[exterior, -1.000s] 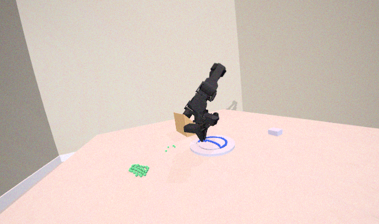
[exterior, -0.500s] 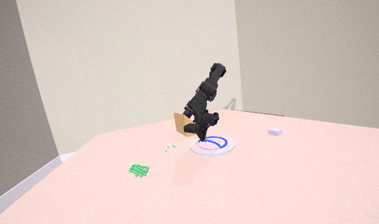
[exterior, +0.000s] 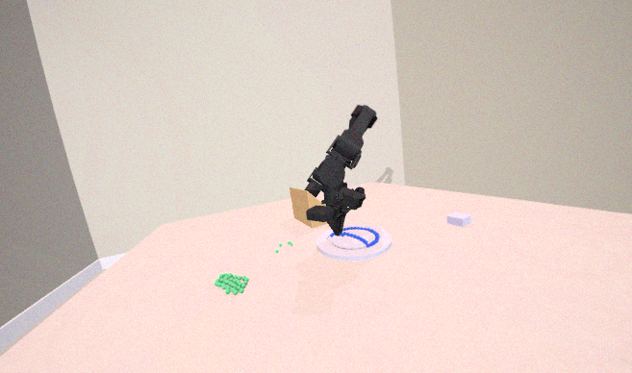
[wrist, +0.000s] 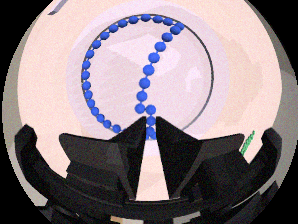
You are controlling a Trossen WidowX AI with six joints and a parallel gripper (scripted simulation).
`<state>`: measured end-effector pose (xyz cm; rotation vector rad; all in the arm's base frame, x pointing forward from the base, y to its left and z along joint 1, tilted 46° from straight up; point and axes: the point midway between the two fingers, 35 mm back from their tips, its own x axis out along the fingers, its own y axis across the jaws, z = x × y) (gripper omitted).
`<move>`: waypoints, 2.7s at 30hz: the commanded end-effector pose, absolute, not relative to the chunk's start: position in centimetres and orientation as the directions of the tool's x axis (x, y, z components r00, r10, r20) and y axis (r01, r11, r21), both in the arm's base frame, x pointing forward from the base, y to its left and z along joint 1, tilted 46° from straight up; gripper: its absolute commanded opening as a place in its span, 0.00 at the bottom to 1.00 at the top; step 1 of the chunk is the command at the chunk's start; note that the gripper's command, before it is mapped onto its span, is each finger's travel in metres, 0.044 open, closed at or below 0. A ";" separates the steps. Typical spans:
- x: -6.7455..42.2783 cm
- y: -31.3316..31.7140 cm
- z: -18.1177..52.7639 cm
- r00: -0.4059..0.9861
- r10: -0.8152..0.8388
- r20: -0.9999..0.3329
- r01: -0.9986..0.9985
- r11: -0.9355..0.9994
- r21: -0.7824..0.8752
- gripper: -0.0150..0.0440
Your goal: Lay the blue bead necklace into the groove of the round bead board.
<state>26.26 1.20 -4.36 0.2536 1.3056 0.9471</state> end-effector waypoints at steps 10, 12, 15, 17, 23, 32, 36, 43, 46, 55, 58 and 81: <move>26.3 0.2 -4.5 -0.033 0.713 -0.701 -0.443 0.618 0.650 0.25; 26.3 -0.2 -4.9 -0.033 0.713 -0.701 -0.443 0.618 0.649 0.25; 26.2 -0.9 -5.6 -0.033 0.712 -0.701 -0.443 0.618 0.649 0.25; 26.2 -1.3 -6.0 -0.033 0.712 -0.701 -0.443 0.618 0.649 0.25; 26.2 -1.4 -6.2 -0.033 0.712 -0.701 -0.443 0.618 0.649 0.25; 26.2 -1.1 -6.5 -0.032 0.712 -0.702 -0.446 0.618 0.647 0.39; 26.2 -1.1 -6.5 -0.032 0.712 -0.702 -0.446 0.618 0.647 0.57; 26.2 -1.3 -6.3 -0.032 0.712 -0.701 -0.445 0.618 0.648 0.88; 26.1 -1.2 -6.3 -0.035 0.714 -0.699 -0.442 0.616 0.652 1.00; 26.1 -1.4 -6.1 -0.033 0.712 -0.701 -0.443 0.618 0.649 1.00; 26.1 -1.4 -6.1 -0.033 0.712 -0.701 -0.443 0.618 0.649 1.00; 27.8 -2.4 -2.7 -0.033 0.712 -0.701 -0.817 0.385 0.429 0.46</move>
